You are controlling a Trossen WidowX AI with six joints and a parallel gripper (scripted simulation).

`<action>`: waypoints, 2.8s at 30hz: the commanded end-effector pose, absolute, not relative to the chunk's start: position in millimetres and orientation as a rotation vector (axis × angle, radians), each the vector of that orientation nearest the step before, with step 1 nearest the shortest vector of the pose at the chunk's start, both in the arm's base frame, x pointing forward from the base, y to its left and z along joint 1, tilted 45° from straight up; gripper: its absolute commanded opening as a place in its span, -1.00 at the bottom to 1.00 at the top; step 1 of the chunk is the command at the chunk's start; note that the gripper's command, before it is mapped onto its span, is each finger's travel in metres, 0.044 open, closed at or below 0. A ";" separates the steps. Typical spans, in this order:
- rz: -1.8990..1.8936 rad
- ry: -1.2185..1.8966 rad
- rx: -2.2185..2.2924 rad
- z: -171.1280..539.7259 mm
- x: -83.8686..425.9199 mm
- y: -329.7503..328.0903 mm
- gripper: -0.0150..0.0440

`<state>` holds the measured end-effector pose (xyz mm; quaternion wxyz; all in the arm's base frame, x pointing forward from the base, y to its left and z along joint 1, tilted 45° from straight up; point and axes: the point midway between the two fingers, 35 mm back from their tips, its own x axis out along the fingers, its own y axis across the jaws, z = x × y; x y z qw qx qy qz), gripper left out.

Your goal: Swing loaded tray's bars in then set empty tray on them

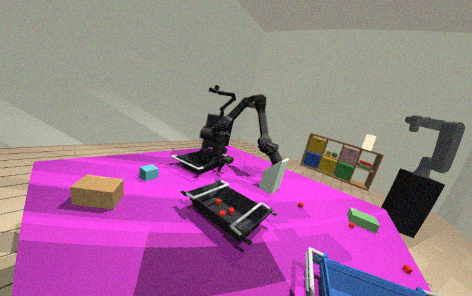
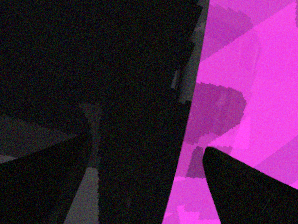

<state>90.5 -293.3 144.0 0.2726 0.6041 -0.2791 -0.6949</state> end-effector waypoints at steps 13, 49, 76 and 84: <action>-1.868 -0.743 1.628 143.2 91.0 -293.2 0.03; -1.869 -0.741 1.634 195.7 100.8 -239.3 -0.49; -1.879 -0.732 1.647 250.8 115.5 -190.7 -0.49; -1.874 -0.735 1.640 269.6 114.9 -175.6 -0.49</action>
